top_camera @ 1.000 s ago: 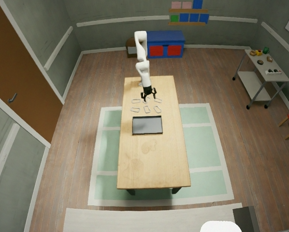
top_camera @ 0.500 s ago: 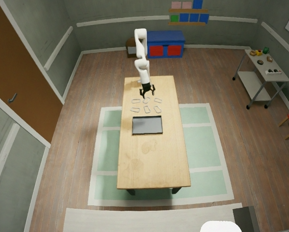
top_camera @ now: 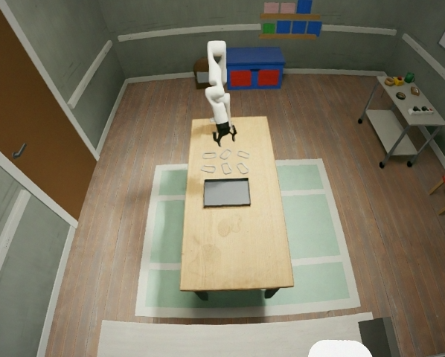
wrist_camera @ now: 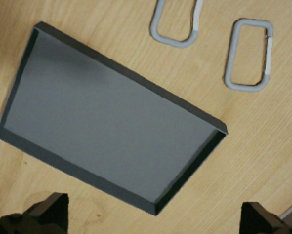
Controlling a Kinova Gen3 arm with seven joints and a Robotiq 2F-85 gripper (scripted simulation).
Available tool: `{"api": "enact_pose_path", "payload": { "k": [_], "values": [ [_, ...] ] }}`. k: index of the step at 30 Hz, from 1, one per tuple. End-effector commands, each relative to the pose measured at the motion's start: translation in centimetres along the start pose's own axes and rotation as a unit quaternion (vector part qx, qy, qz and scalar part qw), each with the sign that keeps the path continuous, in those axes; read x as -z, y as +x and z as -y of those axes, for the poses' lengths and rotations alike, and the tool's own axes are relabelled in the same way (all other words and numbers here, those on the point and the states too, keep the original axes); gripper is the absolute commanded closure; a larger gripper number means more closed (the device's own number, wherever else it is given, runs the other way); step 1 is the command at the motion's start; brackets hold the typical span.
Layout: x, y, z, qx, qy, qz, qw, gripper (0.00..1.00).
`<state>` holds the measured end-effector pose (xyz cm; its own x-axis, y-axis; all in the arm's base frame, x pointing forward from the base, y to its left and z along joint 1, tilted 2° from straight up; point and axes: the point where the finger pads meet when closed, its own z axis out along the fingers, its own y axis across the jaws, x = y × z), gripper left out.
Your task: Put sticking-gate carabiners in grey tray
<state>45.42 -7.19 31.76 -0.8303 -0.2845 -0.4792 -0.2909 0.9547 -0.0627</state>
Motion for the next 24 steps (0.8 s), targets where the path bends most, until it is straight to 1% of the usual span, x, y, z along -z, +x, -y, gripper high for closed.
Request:
{"api": "enact_pose_path", "payload": {
  "k": [1,13,14,16,19,24],
  "values": [
    [2.70,3.28,-0.64,-0.001,0.001,0.001,1.000,0.00],
    [2.70,3.28,-0.64,-0.001,0.001,0.001,1.000,0.00],
    [2.46,3.36,-0.66,0.123,-0.036,-0.050,0.990,0.00],
    [2.46,3.36,-0.66,0.126,-0.037,-0.051,0.990,0.00],
    [2.46,3.36,-0.66,0.155,-0.045,-0.062,0.985,0.00],
    [2.46,3.36,-0.66,0.155,-0.045,-0.062,0.985,0.00]
  ]
}}
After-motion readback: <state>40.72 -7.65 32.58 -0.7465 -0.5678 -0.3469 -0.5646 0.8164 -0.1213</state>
